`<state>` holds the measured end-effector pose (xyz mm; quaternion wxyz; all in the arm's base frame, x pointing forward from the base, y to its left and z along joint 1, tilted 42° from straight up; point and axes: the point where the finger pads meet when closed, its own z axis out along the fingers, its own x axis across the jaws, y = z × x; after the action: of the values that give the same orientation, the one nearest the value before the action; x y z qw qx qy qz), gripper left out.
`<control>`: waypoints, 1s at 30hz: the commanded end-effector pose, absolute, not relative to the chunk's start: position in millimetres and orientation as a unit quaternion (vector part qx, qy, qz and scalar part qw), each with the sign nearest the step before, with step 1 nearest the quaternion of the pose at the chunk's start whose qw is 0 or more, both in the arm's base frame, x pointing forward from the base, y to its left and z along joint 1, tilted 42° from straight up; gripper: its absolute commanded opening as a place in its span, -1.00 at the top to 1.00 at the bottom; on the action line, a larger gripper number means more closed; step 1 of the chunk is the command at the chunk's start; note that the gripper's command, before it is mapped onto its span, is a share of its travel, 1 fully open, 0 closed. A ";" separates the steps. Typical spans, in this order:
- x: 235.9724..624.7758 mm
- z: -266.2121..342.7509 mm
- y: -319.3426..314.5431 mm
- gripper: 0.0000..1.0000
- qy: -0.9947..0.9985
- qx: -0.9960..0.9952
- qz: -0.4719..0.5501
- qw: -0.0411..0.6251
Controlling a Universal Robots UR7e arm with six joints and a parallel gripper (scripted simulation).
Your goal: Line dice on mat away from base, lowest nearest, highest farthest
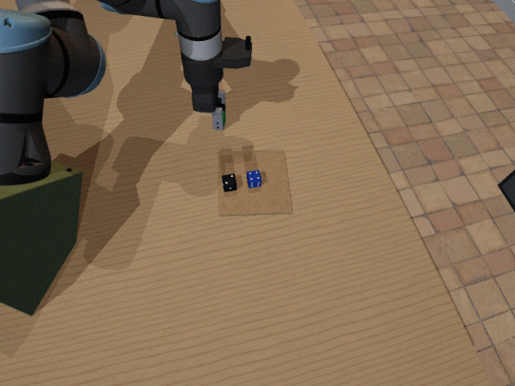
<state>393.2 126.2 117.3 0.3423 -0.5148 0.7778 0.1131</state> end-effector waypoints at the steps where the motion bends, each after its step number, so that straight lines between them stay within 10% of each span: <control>1: 393.4 117.6 126.1 -0.57 0.778 -0.515 0.113 0.343; 12: 393.4 117.6 126.1 -0.57 0.778 -0.515 0.113 0.343; 13: 393.4 117.6 126.1 0.02 0.778 -0.515 0.113 0.343; 30: 393.4 117.6 126.1 0.02 0.778 -0.515 0.113 0.343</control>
<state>393.2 126.2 117.3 0.3423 -0.5148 0.7778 0.1131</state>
